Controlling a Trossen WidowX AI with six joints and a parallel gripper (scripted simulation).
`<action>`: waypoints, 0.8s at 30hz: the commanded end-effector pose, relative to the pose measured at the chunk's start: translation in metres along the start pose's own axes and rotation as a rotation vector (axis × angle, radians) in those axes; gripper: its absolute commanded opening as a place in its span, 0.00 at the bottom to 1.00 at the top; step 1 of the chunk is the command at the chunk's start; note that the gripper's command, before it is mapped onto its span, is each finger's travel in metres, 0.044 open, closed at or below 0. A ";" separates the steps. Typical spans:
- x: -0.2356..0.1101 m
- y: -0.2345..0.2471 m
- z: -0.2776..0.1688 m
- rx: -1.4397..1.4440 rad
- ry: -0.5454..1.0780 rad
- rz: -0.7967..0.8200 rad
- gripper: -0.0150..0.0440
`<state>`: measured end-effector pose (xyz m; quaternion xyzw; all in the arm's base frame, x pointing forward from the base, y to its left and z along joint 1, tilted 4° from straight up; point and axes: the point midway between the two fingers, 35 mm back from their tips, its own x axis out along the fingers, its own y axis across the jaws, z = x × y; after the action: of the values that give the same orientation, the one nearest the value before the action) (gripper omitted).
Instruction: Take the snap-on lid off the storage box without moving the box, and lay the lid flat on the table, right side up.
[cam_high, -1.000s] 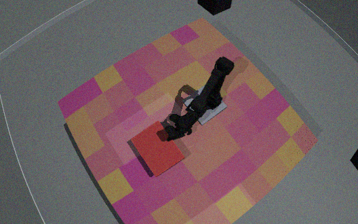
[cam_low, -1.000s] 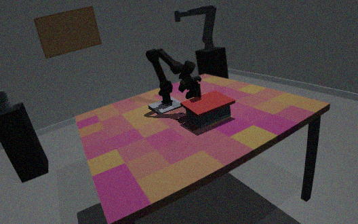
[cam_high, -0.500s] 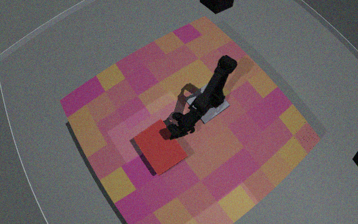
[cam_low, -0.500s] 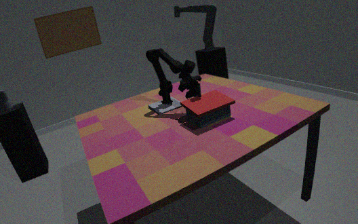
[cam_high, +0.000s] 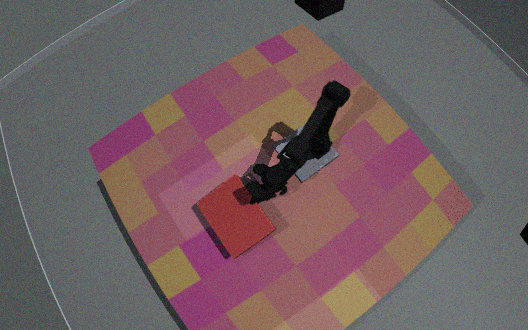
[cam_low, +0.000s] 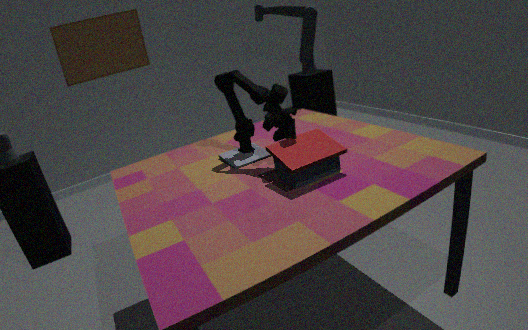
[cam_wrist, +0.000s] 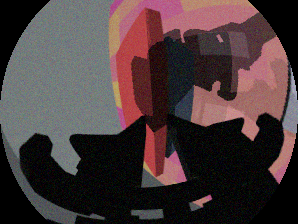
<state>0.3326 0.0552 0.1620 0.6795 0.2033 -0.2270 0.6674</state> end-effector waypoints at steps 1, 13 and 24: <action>-0.005 0.009 0.000 -0.001 0.005 0.015 0.25; -0.010 0.025 0.000 -0.001 0.005 0.015 0.25; -0.012 0.043 0.000 -0.001 0.005 0.016 0.25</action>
<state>0.3441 0.0541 0.2001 0.6823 0.1985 -0.2209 0.6681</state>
